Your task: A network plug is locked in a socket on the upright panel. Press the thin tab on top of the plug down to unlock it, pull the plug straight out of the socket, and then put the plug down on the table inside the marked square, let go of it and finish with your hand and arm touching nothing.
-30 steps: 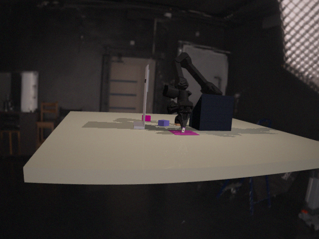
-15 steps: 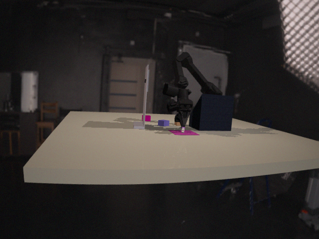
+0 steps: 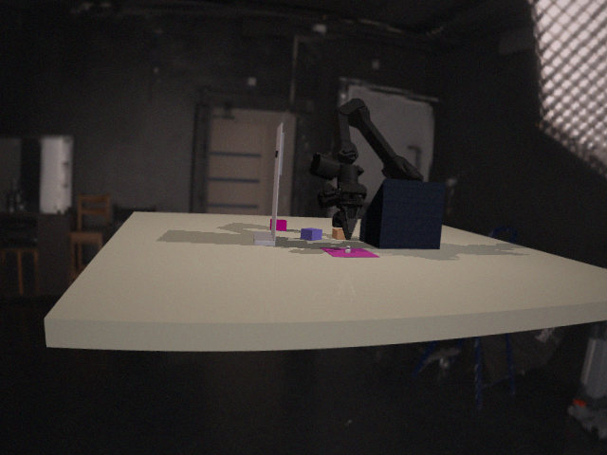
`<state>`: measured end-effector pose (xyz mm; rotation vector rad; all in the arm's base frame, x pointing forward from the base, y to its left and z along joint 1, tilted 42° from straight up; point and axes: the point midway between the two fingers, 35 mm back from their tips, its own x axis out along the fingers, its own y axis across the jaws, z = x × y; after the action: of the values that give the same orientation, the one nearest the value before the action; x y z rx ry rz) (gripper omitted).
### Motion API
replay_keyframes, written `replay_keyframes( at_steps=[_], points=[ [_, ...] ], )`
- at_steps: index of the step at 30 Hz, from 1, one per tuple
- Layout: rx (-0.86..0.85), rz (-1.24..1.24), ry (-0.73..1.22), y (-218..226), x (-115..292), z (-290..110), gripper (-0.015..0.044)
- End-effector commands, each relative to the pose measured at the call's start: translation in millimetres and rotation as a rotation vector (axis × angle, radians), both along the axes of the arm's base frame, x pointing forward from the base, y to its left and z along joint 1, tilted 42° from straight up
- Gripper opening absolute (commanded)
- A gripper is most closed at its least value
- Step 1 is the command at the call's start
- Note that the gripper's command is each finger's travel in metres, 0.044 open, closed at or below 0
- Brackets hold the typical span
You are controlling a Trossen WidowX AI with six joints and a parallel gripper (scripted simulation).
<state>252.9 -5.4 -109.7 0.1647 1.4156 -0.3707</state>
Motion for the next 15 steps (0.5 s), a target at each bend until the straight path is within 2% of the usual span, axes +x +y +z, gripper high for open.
replay_keyframes(
  at_steps=[1, 15],
  points=[
    [0.002, -0.002, -0.001, 2.2, 0.4, 3.3, 0.0156],
    [0.004, -0.002, -0.001, 19.0, 6.2, 22.6, 0.0156]
  ],
)
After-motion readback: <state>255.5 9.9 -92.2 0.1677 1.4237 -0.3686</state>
